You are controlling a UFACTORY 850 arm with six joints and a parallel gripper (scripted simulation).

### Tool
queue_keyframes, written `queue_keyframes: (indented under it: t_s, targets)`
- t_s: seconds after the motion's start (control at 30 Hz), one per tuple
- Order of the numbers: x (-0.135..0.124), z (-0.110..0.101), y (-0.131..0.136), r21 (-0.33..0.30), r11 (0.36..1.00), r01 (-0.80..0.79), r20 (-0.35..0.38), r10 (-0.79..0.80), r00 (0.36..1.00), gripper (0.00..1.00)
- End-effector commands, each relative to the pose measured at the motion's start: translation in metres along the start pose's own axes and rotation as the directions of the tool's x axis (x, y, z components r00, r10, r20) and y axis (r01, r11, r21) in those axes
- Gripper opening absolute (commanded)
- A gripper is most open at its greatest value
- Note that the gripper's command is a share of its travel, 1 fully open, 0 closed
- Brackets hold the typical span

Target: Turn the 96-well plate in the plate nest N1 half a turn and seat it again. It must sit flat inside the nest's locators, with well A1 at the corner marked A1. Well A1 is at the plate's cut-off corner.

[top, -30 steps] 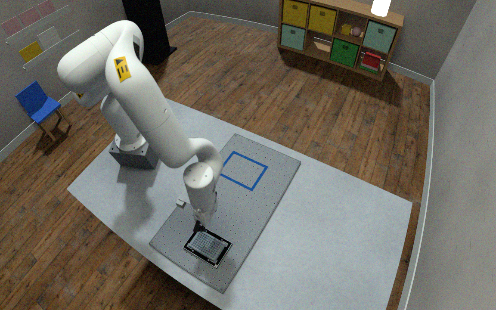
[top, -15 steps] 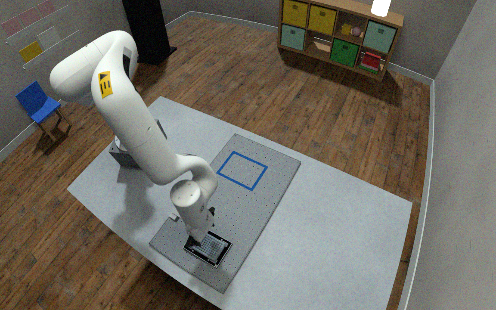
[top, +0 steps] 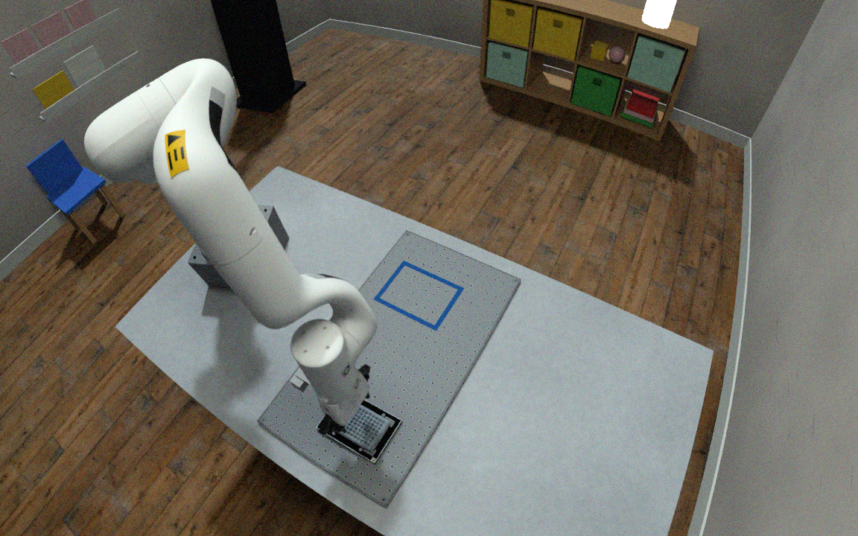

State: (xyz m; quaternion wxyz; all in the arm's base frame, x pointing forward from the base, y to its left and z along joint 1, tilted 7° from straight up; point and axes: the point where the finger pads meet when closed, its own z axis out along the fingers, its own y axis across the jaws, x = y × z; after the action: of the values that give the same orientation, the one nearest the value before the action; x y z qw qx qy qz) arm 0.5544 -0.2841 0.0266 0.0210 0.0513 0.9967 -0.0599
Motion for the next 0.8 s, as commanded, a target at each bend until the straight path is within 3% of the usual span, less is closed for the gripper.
queue_keyframes:
  t_s: [0.0,0.77]
  targets:
    - [-0.001,-0.001,-0.001,0.001,1.000,0.000,0.002,0.000,1.000,1.00]
    - [-0.001,0.032,-0.001,0.000,1.000,0.000,0.002,0.000,1.000,1.00]
